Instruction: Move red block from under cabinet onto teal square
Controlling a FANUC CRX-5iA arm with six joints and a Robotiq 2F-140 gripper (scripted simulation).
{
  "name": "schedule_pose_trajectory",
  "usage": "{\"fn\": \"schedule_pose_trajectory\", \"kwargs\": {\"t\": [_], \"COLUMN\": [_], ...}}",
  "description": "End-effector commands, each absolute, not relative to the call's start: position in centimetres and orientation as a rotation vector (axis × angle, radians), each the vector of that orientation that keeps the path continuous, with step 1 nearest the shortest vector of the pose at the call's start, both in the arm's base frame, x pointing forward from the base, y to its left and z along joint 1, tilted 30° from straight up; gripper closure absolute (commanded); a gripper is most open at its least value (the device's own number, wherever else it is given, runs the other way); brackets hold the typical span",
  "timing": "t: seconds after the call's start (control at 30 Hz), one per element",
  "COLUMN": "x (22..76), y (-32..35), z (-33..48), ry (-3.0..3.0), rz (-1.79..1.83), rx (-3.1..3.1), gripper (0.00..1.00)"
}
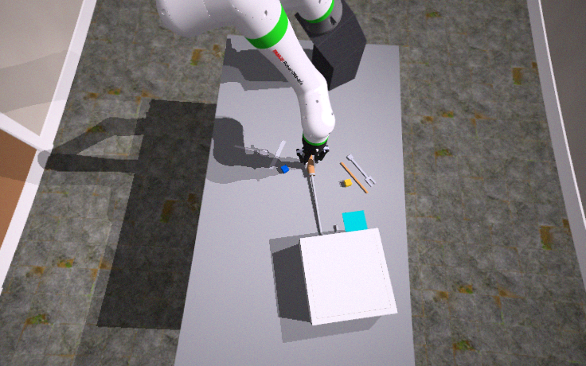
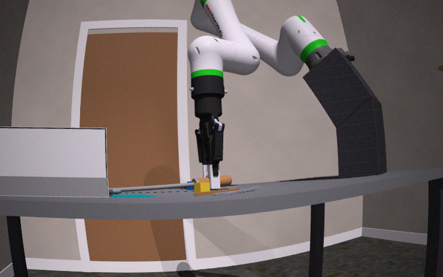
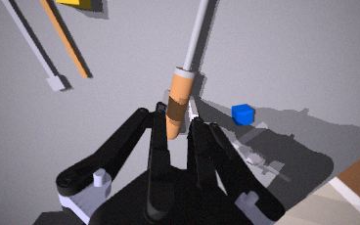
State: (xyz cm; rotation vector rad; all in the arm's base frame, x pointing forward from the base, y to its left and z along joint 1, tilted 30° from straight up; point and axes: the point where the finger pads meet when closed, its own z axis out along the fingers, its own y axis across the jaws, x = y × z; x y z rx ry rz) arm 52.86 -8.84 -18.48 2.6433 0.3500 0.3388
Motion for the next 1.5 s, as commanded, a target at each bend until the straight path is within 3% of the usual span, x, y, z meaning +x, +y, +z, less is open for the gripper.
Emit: {"fn": "schedule_pose_trajectory", "kwargs": {"t": [0.0,1.47], "x": [53.1,60.5], "y": [-8.8,-6.4], "z": [-18.4,-17.0], "ry": [0.350,0.351], "rz": [0.339,0.338], "rx": [2.643,2.643], "gripper": [1.00,1.00]}}
